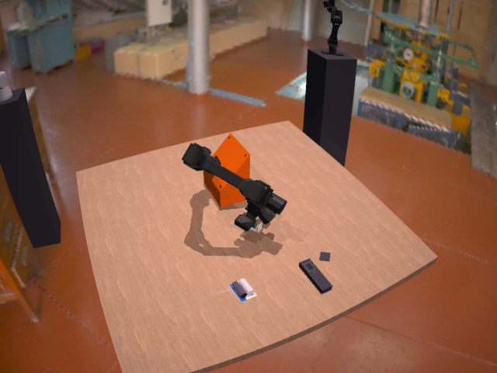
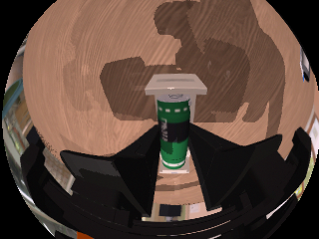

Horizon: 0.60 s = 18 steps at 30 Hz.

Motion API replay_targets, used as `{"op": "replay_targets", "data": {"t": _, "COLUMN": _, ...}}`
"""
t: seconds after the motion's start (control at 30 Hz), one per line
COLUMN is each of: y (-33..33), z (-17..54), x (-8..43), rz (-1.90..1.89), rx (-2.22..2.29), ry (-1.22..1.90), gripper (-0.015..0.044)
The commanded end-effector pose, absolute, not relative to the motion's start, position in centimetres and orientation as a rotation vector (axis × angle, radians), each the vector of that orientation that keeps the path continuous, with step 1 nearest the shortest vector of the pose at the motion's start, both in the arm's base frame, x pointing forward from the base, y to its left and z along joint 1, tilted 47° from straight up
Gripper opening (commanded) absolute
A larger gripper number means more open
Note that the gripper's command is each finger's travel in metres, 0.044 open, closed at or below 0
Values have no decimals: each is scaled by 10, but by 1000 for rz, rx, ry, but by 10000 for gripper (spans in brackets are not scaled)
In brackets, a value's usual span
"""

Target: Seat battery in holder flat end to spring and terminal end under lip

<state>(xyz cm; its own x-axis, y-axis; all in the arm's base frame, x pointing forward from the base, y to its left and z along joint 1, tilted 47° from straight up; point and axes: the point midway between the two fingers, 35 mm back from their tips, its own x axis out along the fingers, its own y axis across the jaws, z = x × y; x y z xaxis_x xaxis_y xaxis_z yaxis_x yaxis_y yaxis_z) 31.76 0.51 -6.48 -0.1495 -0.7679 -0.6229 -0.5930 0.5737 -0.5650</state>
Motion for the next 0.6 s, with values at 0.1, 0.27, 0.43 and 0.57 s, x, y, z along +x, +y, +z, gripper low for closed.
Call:
{"op": "replay_targets", "data": {"t": 0.1, "y": 5, "z": -69, "x": 319, "rz": -203, "rx": -1097, "ry": 1811, "gripper": 81}}
{"op": "replay_targets", "data": {"t": 0.27, "y": 4, "z": -68, "x": 319, "rz": -188, "rx": -1096, "ry": 1793, "gripper": 81}}
{"op": "replay_targets", "data": {"t": 0.43, "y": 3, "z": -68, "x": 318, "rz": -173, "rx": -1095, "ry": 1775, "gripper": 81}}
{"op": "replay_targets", "data": {"t": 0.57, "y": 3, "z": -68, "x": 318, "rz": -161, "rx": -1095, "ry": 1760, "gripper": 81}}
